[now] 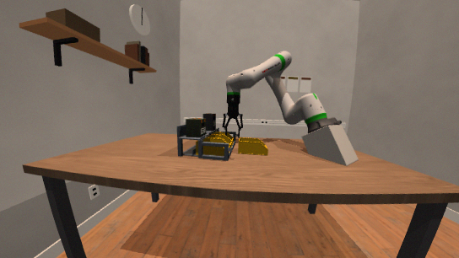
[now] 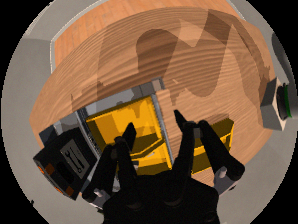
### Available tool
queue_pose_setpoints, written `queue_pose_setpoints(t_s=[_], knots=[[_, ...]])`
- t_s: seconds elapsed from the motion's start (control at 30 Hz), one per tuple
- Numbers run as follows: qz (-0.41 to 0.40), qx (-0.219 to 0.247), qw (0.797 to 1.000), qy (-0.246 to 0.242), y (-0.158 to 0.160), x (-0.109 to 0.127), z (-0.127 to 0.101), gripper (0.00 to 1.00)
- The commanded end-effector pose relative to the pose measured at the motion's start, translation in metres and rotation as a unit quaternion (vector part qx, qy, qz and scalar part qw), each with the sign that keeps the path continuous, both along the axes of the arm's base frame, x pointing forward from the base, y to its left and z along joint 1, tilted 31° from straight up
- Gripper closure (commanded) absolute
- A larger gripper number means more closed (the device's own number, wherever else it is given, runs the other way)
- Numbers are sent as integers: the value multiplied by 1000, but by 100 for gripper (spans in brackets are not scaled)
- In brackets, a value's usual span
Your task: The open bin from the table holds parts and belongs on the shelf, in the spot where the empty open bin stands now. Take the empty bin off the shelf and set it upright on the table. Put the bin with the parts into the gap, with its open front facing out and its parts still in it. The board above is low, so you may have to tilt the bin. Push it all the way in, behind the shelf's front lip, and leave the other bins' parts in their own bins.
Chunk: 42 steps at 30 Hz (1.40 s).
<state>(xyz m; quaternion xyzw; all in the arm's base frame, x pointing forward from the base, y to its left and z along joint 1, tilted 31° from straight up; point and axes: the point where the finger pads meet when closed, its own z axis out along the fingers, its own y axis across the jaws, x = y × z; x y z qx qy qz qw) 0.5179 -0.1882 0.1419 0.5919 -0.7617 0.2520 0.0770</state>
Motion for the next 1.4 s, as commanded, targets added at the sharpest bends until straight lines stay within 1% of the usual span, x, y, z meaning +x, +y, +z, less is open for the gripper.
queue_pose_setpoints(t_s=[0.0, 1.37], knots=[[0, 0, 1000, -1, 0, 1, 1, 38], [0, 0, 1000, -1, -8, 4, -14, 38]])
